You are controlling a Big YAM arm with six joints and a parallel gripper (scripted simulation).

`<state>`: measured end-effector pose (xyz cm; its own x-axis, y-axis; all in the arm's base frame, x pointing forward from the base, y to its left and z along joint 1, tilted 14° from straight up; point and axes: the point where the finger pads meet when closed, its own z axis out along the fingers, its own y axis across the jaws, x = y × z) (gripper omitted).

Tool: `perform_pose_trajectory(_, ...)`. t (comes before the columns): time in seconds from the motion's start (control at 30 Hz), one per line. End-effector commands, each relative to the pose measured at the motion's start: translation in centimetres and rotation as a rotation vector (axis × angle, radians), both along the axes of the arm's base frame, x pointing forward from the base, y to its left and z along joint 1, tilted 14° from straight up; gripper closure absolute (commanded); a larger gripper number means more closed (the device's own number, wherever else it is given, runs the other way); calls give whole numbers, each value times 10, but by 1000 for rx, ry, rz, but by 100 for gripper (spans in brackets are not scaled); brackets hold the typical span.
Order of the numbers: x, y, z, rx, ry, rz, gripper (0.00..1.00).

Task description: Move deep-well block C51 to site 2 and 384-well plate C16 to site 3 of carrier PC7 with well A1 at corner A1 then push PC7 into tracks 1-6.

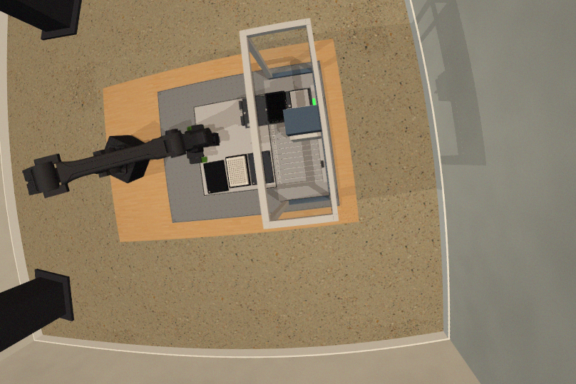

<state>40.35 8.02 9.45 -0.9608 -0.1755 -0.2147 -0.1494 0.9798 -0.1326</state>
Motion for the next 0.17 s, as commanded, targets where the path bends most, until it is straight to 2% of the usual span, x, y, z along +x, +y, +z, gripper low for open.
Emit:
perform_pose_trajectory(0.0,10,4,14,7,-33,15,0)
perform_pose_trajectory(0.13,10,4,14,7,-33,15,0)
